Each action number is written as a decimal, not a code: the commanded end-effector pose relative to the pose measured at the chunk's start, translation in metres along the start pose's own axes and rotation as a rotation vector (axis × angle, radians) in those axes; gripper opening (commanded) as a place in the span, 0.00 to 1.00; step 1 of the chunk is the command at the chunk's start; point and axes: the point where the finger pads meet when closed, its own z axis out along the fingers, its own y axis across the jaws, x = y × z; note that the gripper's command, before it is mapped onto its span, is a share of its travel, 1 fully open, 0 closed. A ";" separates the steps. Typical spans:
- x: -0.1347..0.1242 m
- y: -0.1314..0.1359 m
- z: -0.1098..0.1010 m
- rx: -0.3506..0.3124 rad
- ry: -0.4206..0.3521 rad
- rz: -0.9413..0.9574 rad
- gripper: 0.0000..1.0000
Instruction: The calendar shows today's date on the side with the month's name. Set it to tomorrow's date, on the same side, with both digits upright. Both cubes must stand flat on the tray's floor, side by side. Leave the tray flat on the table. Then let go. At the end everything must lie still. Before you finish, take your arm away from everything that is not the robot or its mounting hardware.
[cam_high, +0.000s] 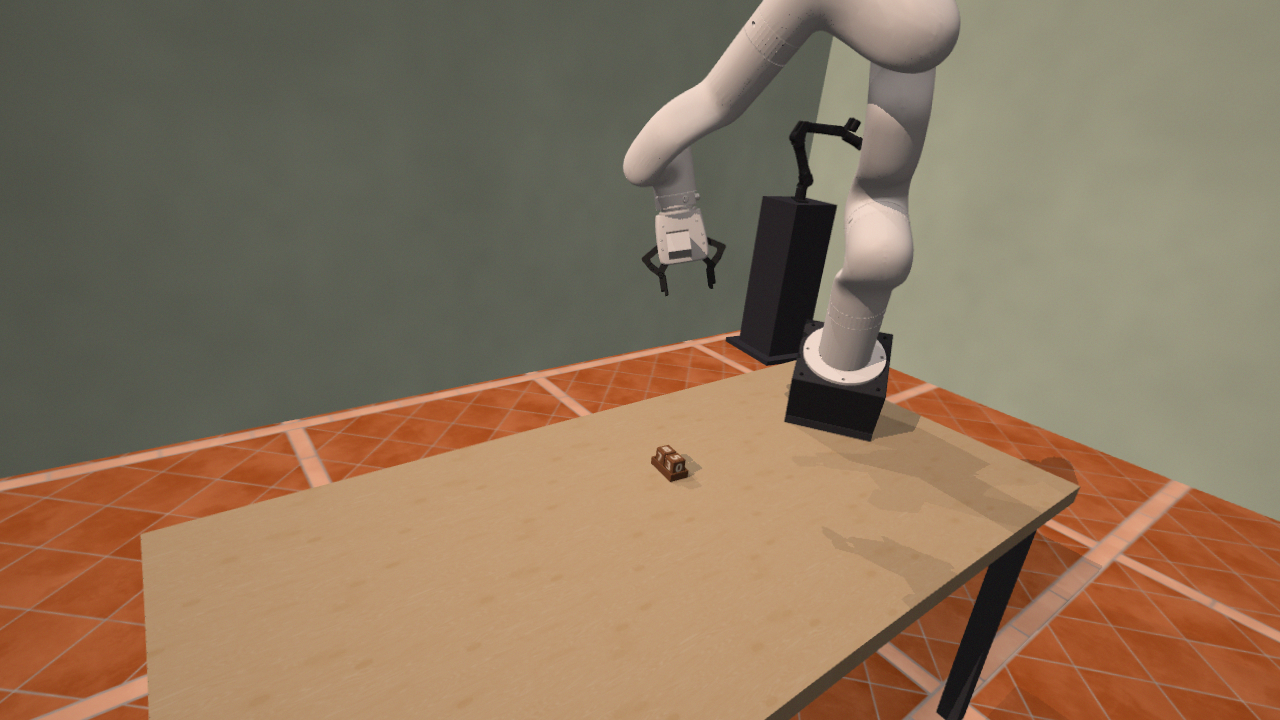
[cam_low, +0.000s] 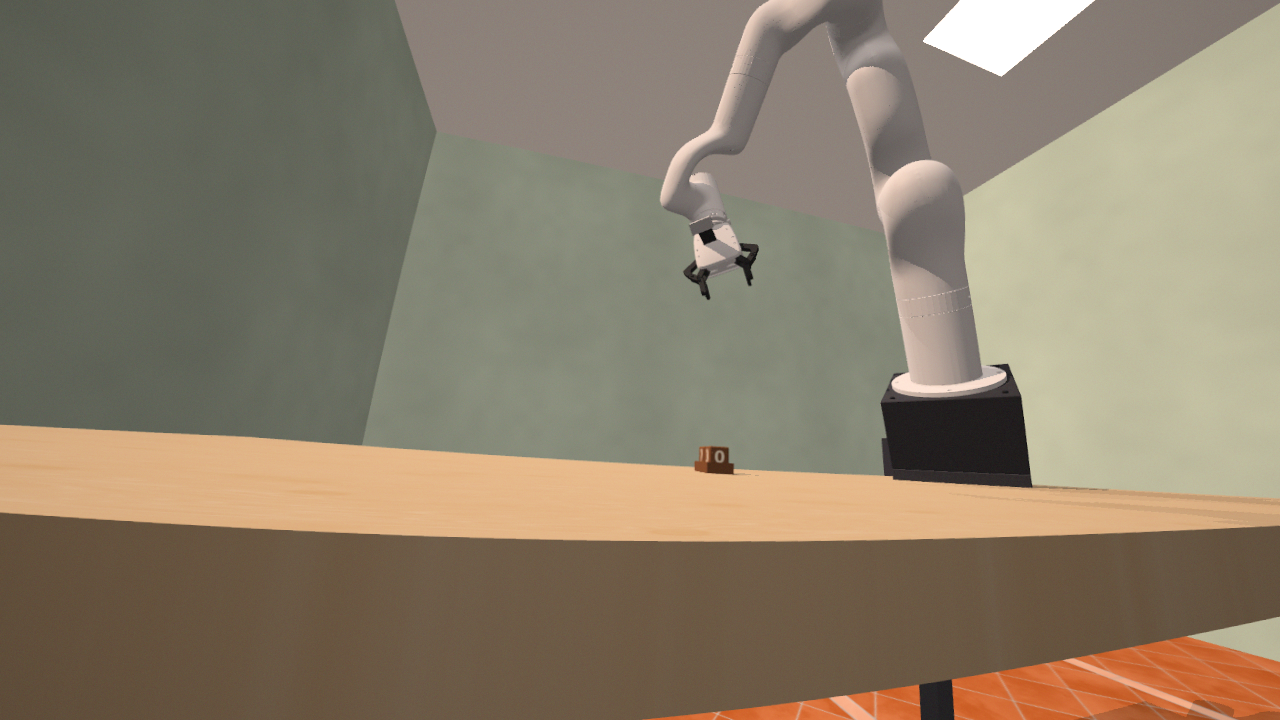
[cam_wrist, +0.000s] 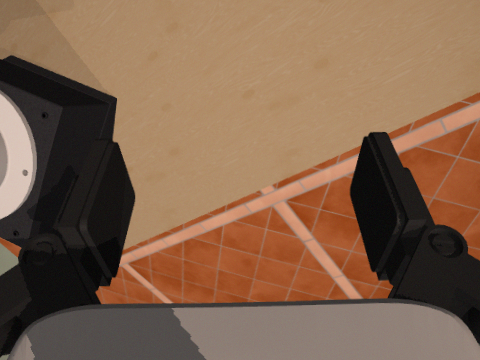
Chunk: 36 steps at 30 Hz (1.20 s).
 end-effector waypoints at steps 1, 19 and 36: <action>0.000 0.000 -0.001 -0.001 0.000 -0.001 1.00; 0.001 0.001 0.001 -0.004 0.002 0.003 1.00; 0.057 0.061 0.099 -0.146 0.098 0.388 1.00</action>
